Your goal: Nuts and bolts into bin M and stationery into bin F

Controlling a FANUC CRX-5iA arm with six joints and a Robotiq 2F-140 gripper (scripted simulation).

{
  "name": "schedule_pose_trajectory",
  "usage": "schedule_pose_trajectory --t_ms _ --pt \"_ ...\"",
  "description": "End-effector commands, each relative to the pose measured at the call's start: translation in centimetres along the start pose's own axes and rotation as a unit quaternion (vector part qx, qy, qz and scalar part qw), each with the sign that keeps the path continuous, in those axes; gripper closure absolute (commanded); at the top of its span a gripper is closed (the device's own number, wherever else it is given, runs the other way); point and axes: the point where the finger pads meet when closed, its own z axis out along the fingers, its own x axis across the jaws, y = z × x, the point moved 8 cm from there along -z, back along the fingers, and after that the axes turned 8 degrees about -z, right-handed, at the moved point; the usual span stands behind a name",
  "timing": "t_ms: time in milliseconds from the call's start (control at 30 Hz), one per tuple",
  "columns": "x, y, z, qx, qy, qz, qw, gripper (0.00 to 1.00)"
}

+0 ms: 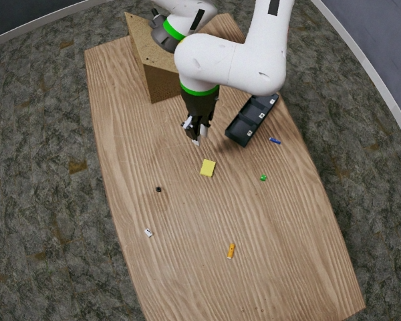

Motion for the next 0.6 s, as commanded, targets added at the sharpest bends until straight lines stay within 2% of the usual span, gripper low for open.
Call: schedule_pose_trajectory --t_ms 0,433,500,567 --pt "3.3 0.7 0.8 0.000 -0.002 -0.001 1.000 0.73" --pt "13.4 3.7 3.2 0.000 -0.002 -0.001 1.000 0.73" --pt "13.4 3.7 3.2 0.000 -0.002 -0.001 1.000 0.73" --pt "14.9 4.2 3.6 0.000 -0.002 -0.001 1.000 0.73"
